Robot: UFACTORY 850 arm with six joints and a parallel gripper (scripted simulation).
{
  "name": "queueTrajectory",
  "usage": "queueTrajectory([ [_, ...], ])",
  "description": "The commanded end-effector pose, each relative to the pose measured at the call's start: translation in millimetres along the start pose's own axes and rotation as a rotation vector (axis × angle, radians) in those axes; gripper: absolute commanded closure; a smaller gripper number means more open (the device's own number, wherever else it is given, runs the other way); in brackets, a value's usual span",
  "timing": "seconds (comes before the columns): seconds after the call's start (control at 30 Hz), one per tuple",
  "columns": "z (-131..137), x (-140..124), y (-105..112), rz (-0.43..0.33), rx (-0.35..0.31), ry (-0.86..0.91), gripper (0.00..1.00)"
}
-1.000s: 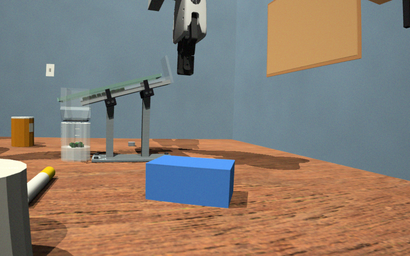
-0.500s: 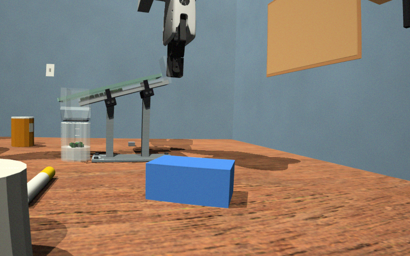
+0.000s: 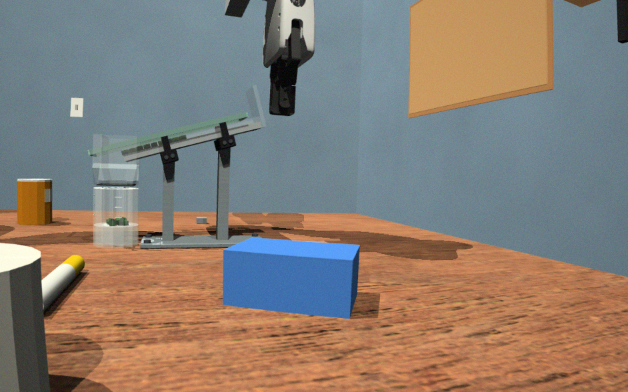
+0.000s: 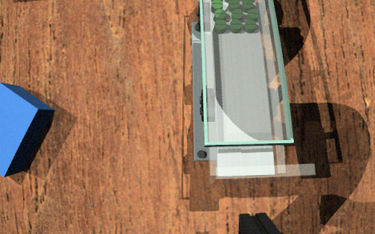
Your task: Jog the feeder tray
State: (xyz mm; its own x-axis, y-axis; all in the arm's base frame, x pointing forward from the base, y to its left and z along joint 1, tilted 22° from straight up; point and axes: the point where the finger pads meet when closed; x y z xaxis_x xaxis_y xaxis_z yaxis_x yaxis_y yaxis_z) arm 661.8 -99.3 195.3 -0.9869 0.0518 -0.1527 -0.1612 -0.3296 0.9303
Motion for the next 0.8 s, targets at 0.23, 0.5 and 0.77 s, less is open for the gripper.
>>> queueTrajectory([
  [0.23, 0, -3, 2, -0.003, 0.002, 0.0, 1.0],
  [0.5, 1, 13, -3, -0.003, 0.002, 0.0, 1.0],
  [0.77, 2, 26, -7, -0.003, 0.002, 0.0, 1.0],
])
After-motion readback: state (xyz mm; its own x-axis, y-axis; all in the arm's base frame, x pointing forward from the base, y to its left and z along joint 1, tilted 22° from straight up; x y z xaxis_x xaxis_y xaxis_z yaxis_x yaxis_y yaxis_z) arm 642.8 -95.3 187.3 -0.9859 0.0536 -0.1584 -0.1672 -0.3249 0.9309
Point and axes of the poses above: the point where the finger pads meet when closed, its own y axis back along the fingers, its own z axis across the jaws, x = y × z, and after that the axes turned 4 degrees about y, right-handed
